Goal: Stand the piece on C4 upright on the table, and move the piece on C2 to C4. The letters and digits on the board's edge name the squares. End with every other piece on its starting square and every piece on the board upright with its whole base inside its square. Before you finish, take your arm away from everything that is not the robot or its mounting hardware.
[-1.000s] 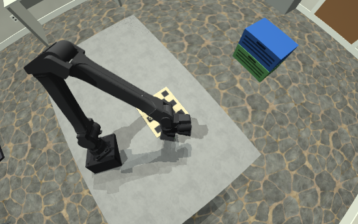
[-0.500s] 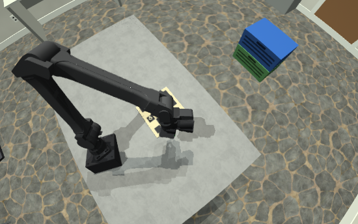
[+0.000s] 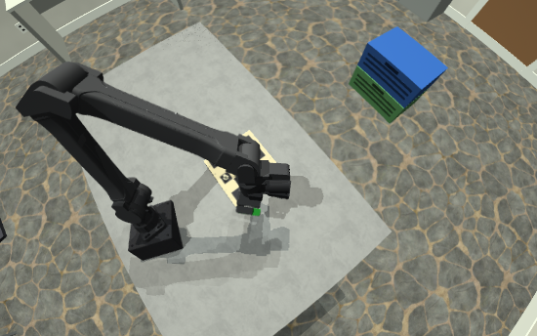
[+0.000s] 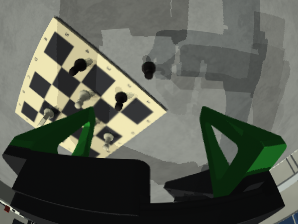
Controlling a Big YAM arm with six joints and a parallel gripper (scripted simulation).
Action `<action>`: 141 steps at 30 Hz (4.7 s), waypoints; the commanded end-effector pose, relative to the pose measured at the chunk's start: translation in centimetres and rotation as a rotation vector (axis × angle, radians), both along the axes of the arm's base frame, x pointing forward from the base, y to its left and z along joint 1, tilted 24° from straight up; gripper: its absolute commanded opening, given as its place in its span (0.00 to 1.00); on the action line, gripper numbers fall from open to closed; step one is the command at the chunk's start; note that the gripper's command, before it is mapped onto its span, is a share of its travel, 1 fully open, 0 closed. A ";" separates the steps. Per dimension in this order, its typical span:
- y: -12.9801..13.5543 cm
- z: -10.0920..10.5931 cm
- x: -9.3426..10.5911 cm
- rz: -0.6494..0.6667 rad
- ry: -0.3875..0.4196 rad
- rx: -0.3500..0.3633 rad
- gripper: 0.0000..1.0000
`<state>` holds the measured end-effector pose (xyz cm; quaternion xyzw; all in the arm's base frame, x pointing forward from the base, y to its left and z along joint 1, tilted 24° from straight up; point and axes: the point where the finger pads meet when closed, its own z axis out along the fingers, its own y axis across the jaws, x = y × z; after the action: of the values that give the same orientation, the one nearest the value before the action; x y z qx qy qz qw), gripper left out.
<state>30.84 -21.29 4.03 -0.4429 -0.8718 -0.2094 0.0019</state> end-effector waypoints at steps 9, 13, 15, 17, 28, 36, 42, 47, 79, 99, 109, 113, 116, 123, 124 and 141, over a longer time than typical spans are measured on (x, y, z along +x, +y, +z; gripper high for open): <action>-2.8 2.1 1.6 -0.011 -0.048 -0.051 1.00; -2.8 2.1 1.6 -0.011 -0.048 -0.051 1.00; -2.8 2.1 1.6 -0.011 -0.048 -0.051 1.00; -2.8 2.1 1.6 -0.011 -0.048 -0.051 1.00; -2.8 2.1 1.6 -0.011 -0.048 -0.051 1.00; -2.8 2.1 1.6 -0.011 -0.048 -0.051 1.00; -2.8 2.1 1.6 -0.011 -0.048 -0.051 1.00; -2.8 2.1 1.6 -0.011 -0.048 -0.051 1.00; 11.1 6.2 2.9 0.915 -0.392 -0.224 0.33; 11.1 6.2 2.9 0.913 -0.391 -0.223 0.33; 11.7 5.2 2.8 0.915 -0.379 -0.206 0.33; 12.0 5.1 2.9 0.910 -0.377 -0.206 0.33; 12.1 4.6 2.9 0.910 -0.374 -0.201 0.33; 12.3 4.0 3.0 0.910 -0.372 -0.199 0.33; 12.4 3.8 3.0 0.910 -0.372 -0.199 0.33; 13.2 1.7 3.5 0.910 -0.372 -0.198 0.33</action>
<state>33.95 -8.40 6.22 0.0295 -0.9776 -0.1807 -0.1034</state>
